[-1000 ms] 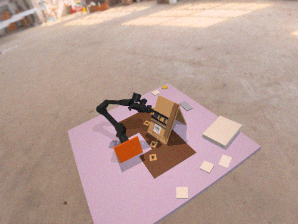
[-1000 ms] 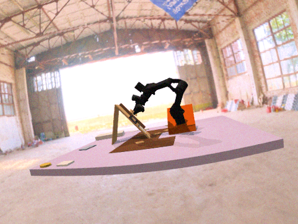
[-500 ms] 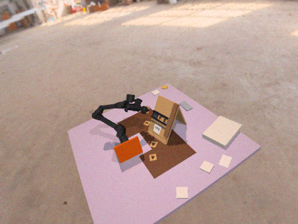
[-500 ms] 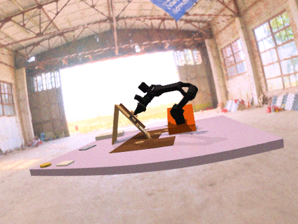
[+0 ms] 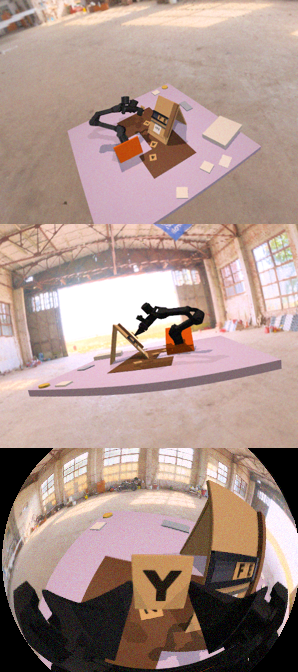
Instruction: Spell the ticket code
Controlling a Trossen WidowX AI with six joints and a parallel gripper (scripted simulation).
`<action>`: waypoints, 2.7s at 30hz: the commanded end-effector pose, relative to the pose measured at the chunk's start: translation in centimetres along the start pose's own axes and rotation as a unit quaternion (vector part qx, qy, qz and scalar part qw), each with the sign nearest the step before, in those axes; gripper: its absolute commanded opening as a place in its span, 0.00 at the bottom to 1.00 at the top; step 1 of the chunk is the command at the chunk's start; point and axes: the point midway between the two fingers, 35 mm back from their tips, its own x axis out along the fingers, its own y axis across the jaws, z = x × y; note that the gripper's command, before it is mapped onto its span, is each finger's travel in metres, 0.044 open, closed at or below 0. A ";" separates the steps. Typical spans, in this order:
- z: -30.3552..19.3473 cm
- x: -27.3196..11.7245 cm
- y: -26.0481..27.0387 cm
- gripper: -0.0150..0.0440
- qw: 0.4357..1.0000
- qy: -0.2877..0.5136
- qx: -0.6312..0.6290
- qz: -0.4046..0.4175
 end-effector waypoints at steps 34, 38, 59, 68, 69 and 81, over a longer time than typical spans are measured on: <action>-0.3 4.8 0.3 0.25 1.000 -0.002 0.009 0.010; -0.3 4.8 0.1 0.25 1.000 -0.002 0.009 0.010; -0.4 4.9 -1.0 0.25 1.000 -0.002 0.009 0.009; -0.4 4.9 -1.4 0.25 1.000 -0.002 0.009 0.009; -0.4 4.9 -1.5 0.25 1.000 -0.002 0.009 0.009; -0.4 4.9 -2.1 0.25 1.000 -0.002 0.009 0.009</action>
